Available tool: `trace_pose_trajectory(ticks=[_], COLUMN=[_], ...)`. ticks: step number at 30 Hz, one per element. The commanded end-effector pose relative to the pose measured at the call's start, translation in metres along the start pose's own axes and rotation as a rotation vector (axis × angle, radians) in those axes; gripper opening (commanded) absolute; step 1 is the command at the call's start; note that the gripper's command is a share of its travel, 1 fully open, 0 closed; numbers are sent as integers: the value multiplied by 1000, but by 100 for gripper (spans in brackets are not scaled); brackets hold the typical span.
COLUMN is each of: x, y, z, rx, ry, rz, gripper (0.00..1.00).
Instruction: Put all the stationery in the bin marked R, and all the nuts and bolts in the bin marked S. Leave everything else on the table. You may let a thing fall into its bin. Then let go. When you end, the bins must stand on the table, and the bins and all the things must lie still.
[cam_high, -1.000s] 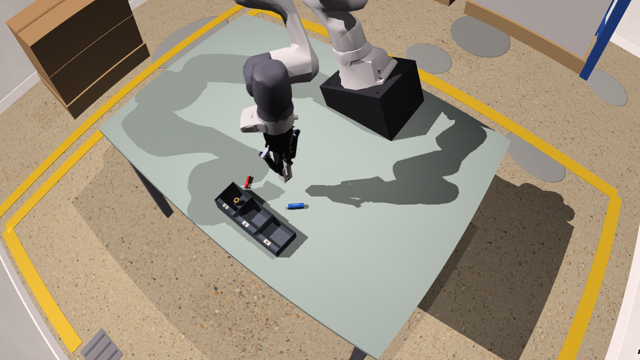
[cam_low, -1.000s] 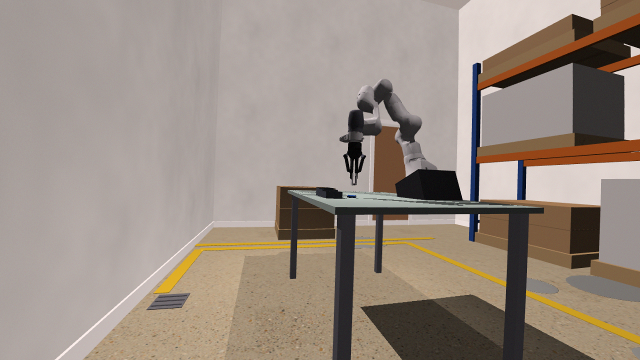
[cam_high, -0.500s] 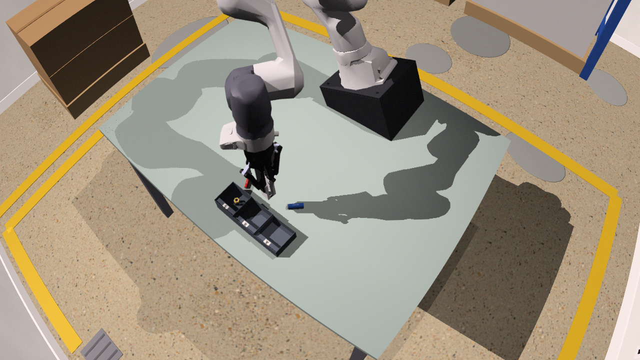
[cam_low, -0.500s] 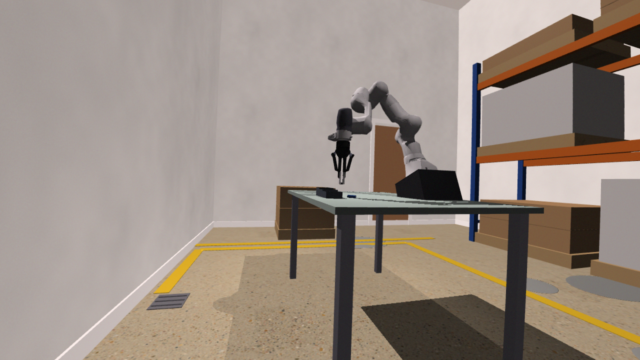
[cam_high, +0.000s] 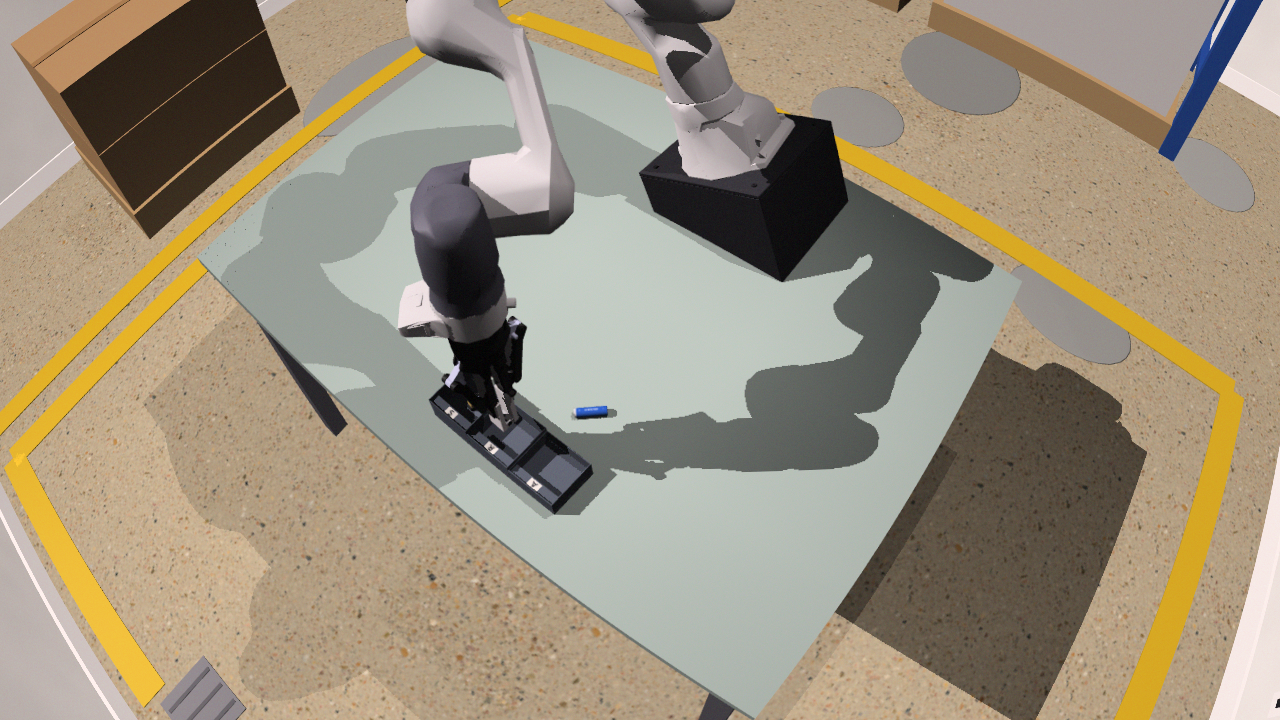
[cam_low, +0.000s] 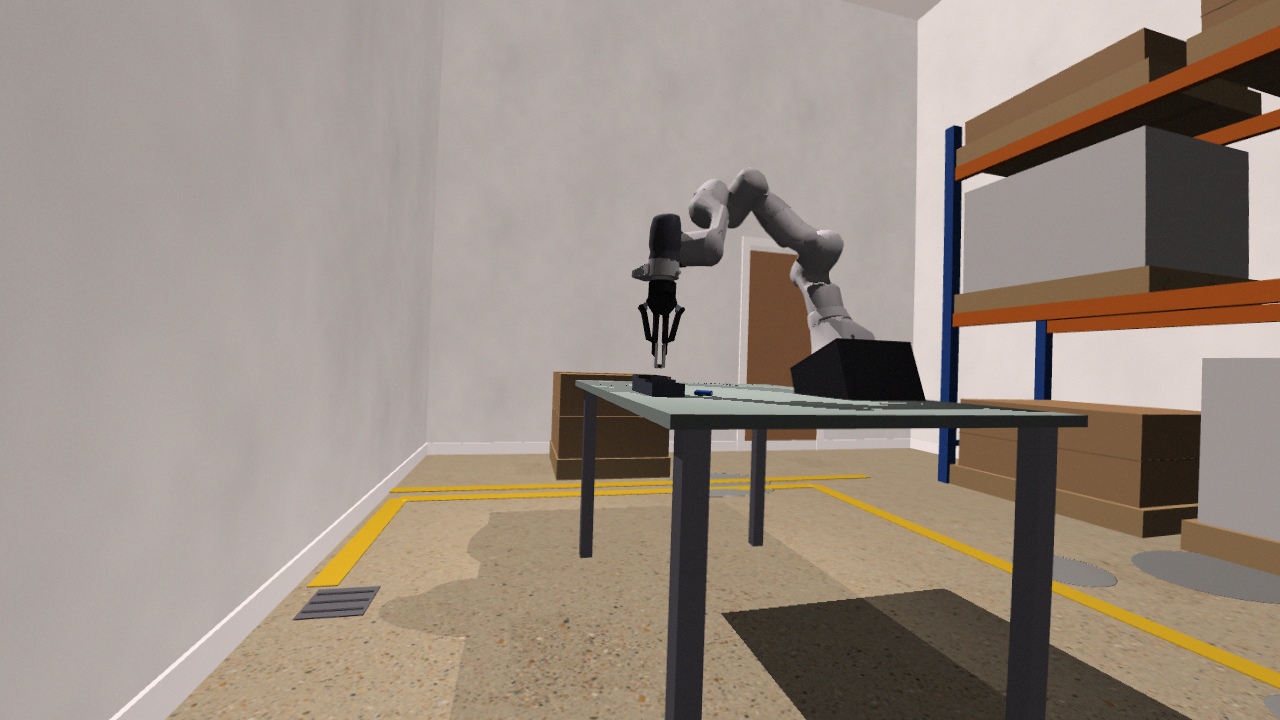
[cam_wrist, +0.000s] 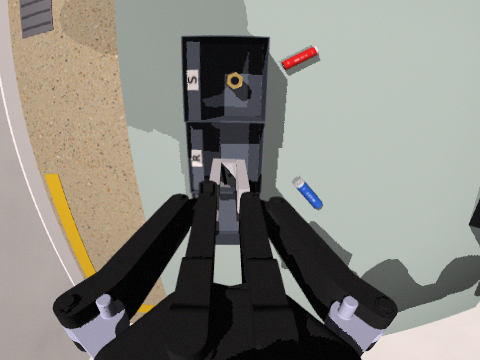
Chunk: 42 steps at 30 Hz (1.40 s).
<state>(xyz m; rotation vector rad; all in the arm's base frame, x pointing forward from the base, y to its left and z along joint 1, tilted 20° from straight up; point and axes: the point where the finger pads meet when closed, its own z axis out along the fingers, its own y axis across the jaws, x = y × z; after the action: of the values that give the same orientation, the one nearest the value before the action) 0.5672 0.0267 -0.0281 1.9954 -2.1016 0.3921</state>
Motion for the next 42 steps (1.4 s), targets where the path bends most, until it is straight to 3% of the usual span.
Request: trace_pose_trajectory(ticks=[1, 28, 42], x=[3, 2, 2], y=[2, 5, 6], z=[2, 2, 28], rx=[-19, -19, -19], ry=[9, 9, 9], rz=[-46, -46, -46], gripper=[6, 6, 6])
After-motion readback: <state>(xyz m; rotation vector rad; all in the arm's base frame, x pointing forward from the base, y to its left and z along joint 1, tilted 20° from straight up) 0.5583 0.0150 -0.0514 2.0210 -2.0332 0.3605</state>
